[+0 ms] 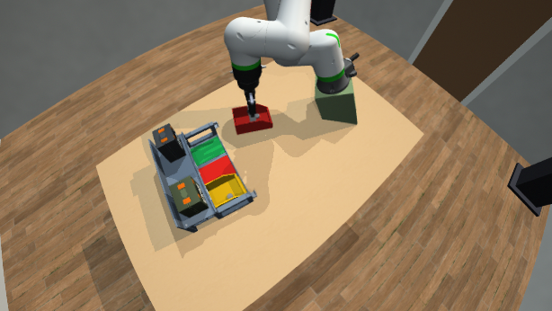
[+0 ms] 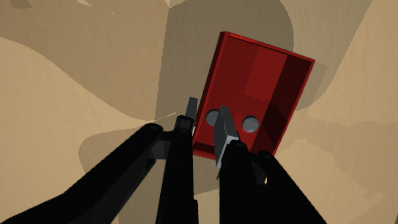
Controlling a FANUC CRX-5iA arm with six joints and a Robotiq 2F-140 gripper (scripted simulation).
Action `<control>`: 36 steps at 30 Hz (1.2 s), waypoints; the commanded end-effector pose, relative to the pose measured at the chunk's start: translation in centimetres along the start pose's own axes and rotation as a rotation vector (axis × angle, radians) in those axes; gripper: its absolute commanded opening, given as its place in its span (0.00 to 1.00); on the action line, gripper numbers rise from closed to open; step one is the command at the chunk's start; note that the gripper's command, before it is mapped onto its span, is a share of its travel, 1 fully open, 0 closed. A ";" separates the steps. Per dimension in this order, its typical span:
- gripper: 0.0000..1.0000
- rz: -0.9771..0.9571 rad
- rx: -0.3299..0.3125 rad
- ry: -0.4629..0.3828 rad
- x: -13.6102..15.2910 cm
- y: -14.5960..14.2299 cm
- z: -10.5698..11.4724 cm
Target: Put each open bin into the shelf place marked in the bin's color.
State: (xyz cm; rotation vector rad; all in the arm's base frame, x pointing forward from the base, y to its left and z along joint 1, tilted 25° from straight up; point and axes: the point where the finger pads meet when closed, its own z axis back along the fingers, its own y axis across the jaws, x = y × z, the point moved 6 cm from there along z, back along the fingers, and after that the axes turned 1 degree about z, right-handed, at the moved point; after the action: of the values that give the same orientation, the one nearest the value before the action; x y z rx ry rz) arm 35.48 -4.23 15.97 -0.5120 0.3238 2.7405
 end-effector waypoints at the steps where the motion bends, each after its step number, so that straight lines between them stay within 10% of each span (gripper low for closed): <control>1: 0.15 0.000 0.000 0.000 0.0 0.0 -0.4; 36: 0.15 0.000 0.000 0.000 0.0 0.0 -1.6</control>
State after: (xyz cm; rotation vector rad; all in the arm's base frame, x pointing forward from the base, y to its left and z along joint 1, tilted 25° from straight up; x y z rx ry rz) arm 36.01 -4.71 14.49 -0.5121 0.3238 2.7405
